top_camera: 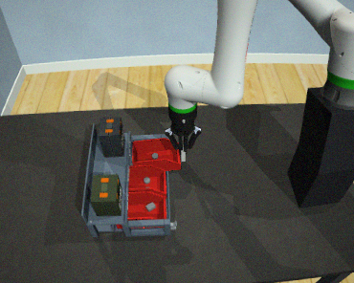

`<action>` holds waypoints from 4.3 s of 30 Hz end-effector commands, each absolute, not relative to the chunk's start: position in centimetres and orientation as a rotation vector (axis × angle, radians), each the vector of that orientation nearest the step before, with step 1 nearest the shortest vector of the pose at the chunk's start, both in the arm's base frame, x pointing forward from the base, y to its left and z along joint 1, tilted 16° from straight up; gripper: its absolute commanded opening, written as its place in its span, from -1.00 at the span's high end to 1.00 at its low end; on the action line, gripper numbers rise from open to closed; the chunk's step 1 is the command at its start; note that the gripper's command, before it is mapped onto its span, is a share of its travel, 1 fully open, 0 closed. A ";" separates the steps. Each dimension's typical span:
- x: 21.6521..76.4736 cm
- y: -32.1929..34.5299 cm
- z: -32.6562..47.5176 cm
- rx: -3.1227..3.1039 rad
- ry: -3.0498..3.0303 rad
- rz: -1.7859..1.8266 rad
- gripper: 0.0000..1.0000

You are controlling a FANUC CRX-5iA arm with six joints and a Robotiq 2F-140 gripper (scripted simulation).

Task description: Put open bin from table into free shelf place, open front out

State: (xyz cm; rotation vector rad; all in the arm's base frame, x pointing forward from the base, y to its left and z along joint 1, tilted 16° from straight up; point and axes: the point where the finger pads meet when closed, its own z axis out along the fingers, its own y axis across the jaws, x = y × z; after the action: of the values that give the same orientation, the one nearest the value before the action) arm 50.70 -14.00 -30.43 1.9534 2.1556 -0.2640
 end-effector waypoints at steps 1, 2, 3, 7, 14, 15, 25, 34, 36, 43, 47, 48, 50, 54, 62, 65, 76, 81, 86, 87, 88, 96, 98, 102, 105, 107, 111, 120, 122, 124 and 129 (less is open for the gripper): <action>50.7 -14.0 -30.4 1.953 2.155 -0.264 1.00; 50.7 -14.0 -30.4 1.953 2.155 -0.264 1.00; 50.8 -14.0 -30.4 1.953 2.155 -0.264 1.00; 50.8 -14.0 -30.4 1.953 2.155 -0.264 1.00; 50.9 -14.0 -30.4 1.953 2.155 -0.264 1.00; 50.9 -14.0 -30.4 1.953 2.155 -0.264 1.00; 51.2 -13.9 -30.4 1.953 2.156 -0.264 1.00; 51.5 -13.9 -30.4 1.953 2.155 -0.264 1.00; 51.6 -13.9 -30.4 1.953 2.155 -0.264 1.00; 51.8 -13.9 -30.4 1.953 2.155 -0.264 1.00; 52.0 -13.9 -30.4 1.953 2.155 -0.264 1.00; 52.1 -13.9 -30.4 1.953 2.156 -0.264 1.00; 52.2 -13.8 -30.4 1.953 2.155 -0.264 1.00; 52.4 -13.8 -30.4 1.953 2.155 -0.264 1.00; 52.8 -13.8 -30.4 1.953 2.155 -0.264 1.00; 53.0 -13.8 -30.4 1.953 2.155 -0.264 1.00; 53.7 -13.7 -30.4 1.953 2.155 -0.264 1.00; 54.0 -13.7 -30.4 1.953 2.155 -0.264 1.00; 54.4 -13.6 -30.4 1.953 2.155 -0.264 1.00; 54.4 -13.6 -30.4 1.953 2.155 -0.264 1.00; 54.5 -13.6 -30.4 1.953 2.155 -0.264 1.00; 54.9 -13.6 -30.4 1.953 2.155 -0.264 1.00; 55.1 -13.6 -30.4 1.953 2.155 -0.264 1.00; 55.3 -13.5 -30.4 1.953 2.155 -0.264 1.00; 55.5 -13.5 -30.3 1.953 2.156 -0.264 1.00; 55.7 -13.5 -30.3 1.953 2.155 -0.264 1.00; 55.8 -13.5 -30.3 1.953 2.155 -0.264 1.00; 56.3 -13.4 -30.3 1.953 2.155 -0.264 1.00; 56.4 -13.4 -30.3 1.953 2.155 -0.264 1.00; 56.4 -13.4 -30.3 1.953 2.156 -0.264 1.00; 56.6 -13.4 -30.3 1.953 2.155 -0.264 1.00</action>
State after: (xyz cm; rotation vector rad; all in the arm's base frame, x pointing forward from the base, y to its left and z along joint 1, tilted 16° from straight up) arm 56.51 -13.42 -30.35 1.9533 2.1554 -0.2640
